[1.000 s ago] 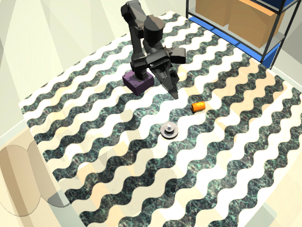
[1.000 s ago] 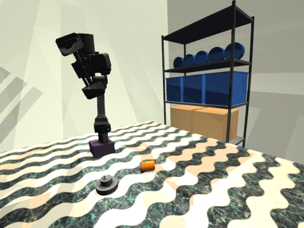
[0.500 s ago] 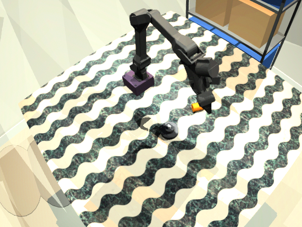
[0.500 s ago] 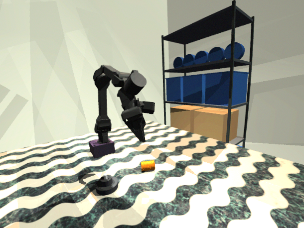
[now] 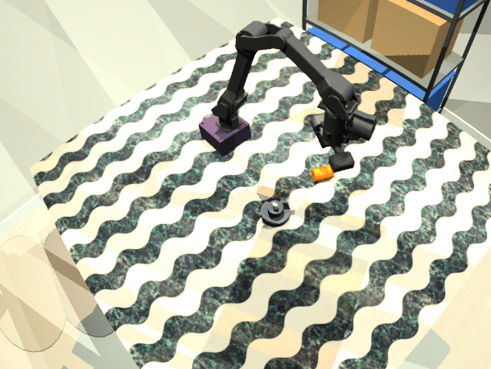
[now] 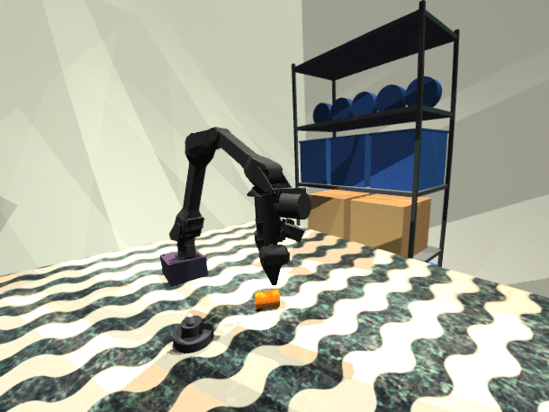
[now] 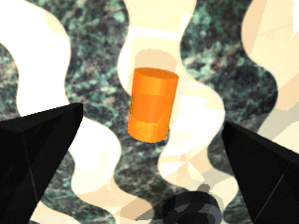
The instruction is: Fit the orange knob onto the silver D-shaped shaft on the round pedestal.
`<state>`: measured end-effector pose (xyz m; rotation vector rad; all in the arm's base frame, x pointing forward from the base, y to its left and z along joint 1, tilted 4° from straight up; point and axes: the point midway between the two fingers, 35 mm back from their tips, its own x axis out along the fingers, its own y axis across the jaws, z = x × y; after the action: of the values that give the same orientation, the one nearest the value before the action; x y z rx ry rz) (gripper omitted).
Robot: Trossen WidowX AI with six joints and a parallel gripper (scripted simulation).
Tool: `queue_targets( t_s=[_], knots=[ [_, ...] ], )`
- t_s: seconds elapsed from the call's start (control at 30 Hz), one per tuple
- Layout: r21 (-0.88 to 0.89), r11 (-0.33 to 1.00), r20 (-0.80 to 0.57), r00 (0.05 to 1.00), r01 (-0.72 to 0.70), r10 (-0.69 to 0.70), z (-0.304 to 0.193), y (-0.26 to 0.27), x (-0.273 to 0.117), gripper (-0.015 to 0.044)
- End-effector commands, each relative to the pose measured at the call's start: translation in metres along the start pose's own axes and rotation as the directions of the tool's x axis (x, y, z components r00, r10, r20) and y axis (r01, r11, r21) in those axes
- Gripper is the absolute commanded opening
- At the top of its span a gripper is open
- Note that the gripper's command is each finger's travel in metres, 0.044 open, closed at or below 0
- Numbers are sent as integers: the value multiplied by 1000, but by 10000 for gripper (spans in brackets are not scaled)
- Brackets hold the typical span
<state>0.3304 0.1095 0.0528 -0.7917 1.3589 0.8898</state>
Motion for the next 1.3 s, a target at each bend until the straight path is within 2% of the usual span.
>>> queue_targets(
  t_s=[0.0,0.07,1.23,1.27],
  knots=[
    [7,1000,-9,1000,-11,11,-1,-2,14,440],
    [7,1000,-9,1000,-11,11,-1,-1,25,440],
    [7,1000,-9,1000,-11,11,0,-1,72,440],
    [7,1000,-9,1000,-11,11,0,-1,72,414]
  ],
)
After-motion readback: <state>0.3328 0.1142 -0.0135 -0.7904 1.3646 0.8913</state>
